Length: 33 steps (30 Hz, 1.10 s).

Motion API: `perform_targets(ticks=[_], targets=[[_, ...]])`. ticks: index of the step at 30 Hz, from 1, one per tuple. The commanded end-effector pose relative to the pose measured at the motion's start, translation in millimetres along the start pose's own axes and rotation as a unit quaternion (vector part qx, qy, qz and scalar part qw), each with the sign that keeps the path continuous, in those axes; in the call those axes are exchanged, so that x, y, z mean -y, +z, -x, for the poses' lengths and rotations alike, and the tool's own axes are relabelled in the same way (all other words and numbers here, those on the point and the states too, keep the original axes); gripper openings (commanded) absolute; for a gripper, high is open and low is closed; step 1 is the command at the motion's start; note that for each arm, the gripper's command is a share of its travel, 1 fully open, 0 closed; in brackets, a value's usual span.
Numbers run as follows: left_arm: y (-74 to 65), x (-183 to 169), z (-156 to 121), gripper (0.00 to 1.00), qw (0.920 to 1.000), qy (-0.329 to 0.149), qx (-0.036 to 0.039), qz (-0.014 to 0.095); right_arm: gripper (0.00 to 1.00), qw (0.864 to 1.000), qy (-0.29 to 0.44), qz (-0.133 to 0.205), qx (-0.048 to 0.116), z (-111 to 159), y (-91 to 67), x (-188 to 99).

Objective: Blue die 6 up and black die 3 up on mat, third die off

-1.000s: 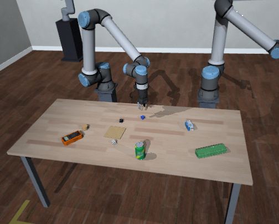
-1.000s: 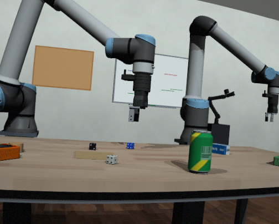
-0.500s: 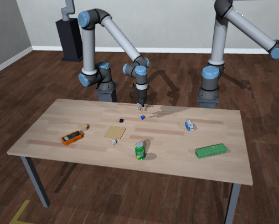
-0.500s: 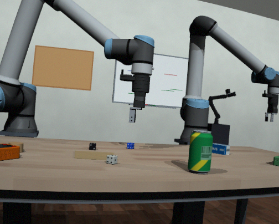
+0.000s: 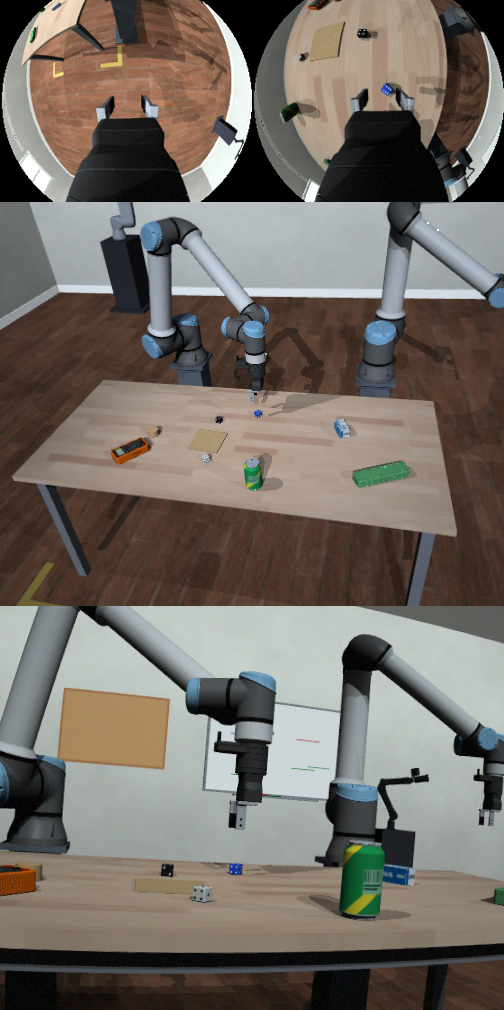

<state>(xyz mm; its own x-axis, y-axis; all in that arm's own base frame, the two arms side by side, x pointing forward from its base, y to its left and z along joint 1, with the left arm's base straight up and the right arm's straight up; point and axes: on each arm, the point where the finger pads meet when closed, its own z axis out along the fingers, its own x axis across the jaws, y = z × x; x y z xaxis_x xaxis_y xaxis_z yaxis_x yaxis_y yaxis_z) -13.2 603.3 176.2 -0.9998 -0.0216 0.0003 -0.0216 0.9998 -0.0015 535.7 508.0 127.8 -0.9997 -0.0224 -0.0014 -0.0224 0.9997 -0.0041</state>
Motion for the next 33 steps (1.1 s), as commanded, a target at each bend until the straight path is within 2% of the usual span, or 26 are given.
perform_targets(ticks=[1,8,11,14,15,20,24,27,30,31,33], targets=[[-0.8,-0.6,0.2,1.0,1.0,0.0,0.0002,0.001,1.0,0.997,-0.078,0.002,-0.001,2.1,0.5,1.2],[-0.8,-0.6,0.2,1.0,1.0,0.0,0.0002,0.001,1.0,0.984,-0.18,0.002,0.0,4.1,3.0,2.6],[-0.8,-0.6,0.2,1.0,1.0,0.0,0.0002,0.001,1.0,0.983,-0.184,0.002,0.0,4.1,3.1,2.6],[-0.8,-0.6,0.2,1.0,1.0,0.0,0.0002,0.001,1.0,0.969,-0.247,0.002,0.0,5.2,4.6,3.0],[-0.8,-0.6,0.2,1.0,1.0,0.0,0.0002,0.001,1.0,0.969,-0.249,0.002,0.0,5.2,4.7,3.0],[-0.8,-0.6,0.2,1.0,1.0,0.0,0.0002,0.001,1.0,0.95,-0.313,0.002,0.0,6.0,6.3,3.0],[-0.8,-0.6,0.2,1.0,1.0,0.0,0.0002,0.001,1.0,0.928,-0.373,0.002,0.0,6.6,7.8,2.7],[-0.8,-0.6,0.2,1.0,1.0,0.0,0.0002,0.001,1.0,0.926,-0.376,0.002,0.0,6.6,7.9,2.6],[-0.8,-0.6,0.2,1.0,1.0,0.0,0.0002,0.001,1.0,0.9,-0.436,0.002,0.0,6.9,9.4,2.0],[-0.8,-0.6,0.2,1.0,1.0,0.0,0.0002,0.001,1.0,0.899,-0.438,0.002,0.0,6.9,9.5,1.9],[-0.8,-0.6,0.2,1.0,1.0,0.0,0.0002,0.001,1.0,0.883,-0.47,0.002,0.0,6.9,10.3,1.5]])
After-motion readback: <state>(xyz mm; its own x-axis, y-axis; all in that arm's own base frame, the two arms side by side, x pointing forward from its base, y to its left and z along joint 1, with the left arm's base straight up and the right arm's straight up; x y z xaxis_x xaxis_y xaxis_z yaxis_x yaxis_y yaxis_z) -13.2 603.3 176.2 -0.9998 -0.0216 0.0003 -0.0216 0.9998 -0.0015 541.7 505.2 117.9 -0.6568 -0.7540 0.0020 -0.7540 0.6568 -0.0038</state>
